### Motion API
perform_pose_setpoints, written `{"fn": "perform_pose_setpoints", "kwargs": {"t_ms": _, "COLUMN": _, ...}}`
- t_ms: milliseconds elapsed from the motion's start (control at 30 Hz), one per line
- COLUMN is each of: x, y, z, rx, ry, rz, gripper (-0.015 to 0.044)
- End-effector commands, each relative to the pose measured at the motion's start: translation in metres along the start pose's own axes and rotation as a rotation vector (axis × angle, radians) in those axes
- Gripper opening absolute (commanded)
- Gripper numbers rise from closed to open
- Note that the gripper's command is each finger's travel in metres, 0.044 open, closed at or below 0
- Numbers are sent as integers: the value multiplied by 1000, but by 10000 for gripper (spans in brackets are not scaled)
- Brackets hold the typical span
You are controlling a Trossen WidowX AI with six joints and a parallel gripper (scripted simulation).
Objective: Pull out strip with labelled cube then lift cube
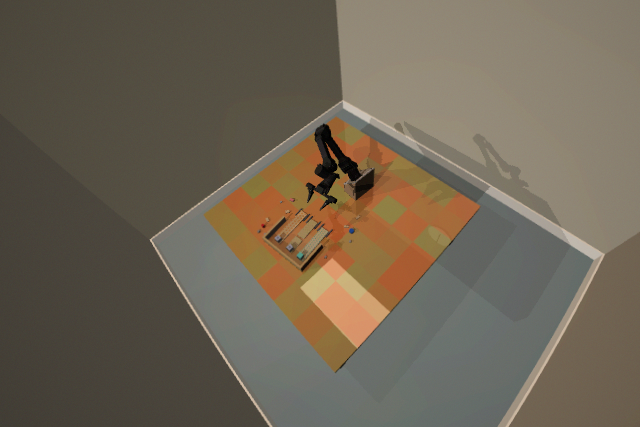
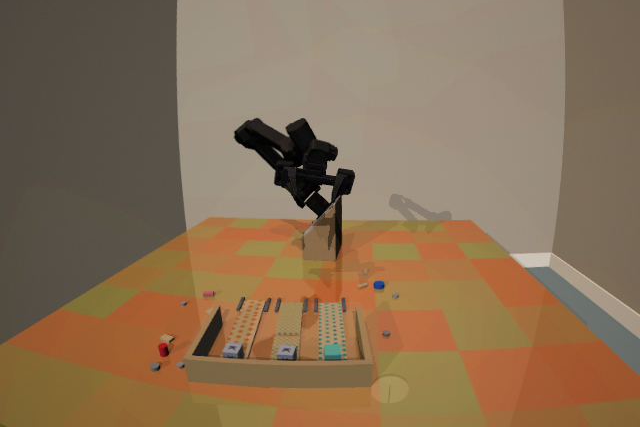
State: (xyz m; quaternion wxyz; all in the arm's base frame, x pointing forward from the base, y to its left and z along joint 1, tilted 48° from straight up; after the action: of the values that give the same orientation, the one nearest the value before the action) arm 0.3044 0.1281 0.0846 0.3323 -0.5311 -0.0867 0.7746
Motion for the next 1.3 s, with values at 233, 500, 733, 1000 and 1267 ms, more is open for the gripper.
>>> {"fn": "perform_pose_setpoints", "kwargs": {"t_ms": 233, "x": -21, "y": 75, "z": 0, "rx": 148, "ry": 185, "rz": -297, "gripper": 400}}
{"fn": "perform_pose_setpoints", "kwargs": {"t_ms": 500, "x": -21, "y": 75, "z": 0, "rx": 148, "ry": 185, "rz": -297, "gripper": 400}}
{"fn": "perform_pose_setpoints", "kwargs": {"t_ms": 733, "x": -28, "y": 73, "z": -21, "rx": 252, "ry": 181, "rz": -271, "gripper": 295}}
{"fn": "perform_pose_setpoints", "kwargs": {"t_ms": 1000, "x": -67, "y": 84, "z": -79, "rx": 597, "ry": 145, "rz": -212, "gripper": 85}}
{"fn": "perform_pose_setpoints", "kwargs": {"t_ms": 1267, "x": -125, "y": 114, "z": -110, "rx": 951, "ry": 75, "rz": -188, "gripper": 0}}
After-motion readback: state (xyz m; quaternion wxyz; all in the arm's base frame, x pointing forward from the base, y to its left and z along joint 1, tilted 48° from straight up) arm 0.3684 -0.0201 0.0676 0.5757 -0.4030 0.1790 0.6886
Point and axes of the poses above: the point midway between the two fingers, 35 mm back from their tips, its own z axis back along the fingers, its own x axis across the jaws, y = z × x, the point moved 4 cm from there along z, back along the fingers, and after that the axes turned 6 degrees about -z, right-handed, at the moved point
